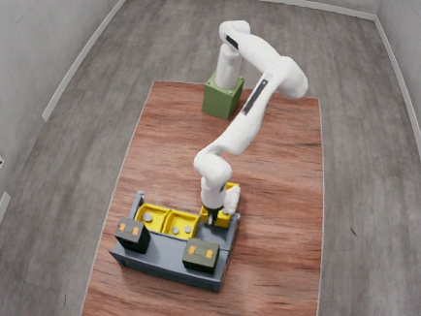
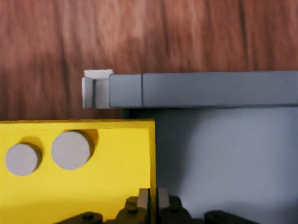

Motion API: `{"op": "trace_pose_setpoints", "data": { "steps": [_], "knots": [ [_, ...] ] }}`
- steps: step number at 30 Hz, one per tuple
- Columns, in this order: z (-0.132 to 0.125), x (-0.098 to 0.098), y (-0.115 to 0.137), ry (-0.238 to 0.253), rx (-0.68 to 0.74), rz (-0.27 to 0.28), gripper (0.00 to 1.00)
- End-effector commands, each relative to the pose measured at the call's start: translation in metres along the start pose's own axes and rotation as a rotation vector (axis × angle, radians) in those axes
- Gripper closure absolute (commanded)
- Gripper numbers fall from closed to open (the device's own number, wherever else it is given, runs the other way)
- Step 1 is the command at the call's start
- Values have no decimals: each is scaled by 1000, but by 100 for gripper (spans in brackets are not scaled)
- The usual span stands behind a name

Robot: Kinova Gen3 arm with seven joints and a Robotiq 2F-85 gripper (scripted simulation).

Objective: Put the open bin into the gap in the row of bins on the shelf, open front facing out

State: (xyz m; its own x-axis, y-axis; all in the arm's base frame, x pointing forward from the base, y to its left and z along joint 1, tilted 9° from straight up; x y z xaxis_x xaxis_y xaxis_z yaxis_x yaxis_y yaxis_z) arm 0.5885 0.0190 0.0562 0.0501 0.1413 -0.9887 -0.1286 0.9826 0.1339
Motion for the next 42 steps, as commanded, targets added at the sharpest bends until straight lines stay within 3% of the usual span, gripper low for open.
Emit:
{"op": "trace_pose_setpoints", "data": {
  "steps": [1, 26, 31, 42],
  "knots": [
    [2, -2, 0, -2, 0, 0, 90],
    [-1, 0, 0, -31, 0, -7, 90],
    [-5, 0, 1, -59, 0, -14, 90],
    [-5, 0, 1, -59, 0, -14, 90]
  ]
}}
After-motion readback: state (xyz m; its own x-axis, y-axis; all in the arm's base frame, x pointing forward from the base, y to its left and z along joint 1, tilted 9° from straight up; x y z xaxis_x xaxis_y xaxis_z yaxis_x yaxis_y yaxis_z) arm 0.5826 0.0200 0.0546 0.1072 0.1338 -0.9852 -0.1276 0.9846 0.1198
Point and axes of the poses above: the point where the finger pads meet when closed, its own x axis out along the fingers, its own z axis across the jaws, y = z × x, the point moved 10 cm from there along -x, back along the fingers, and after that the axes turned 14 degrees about -x, right-handed, at the moved point
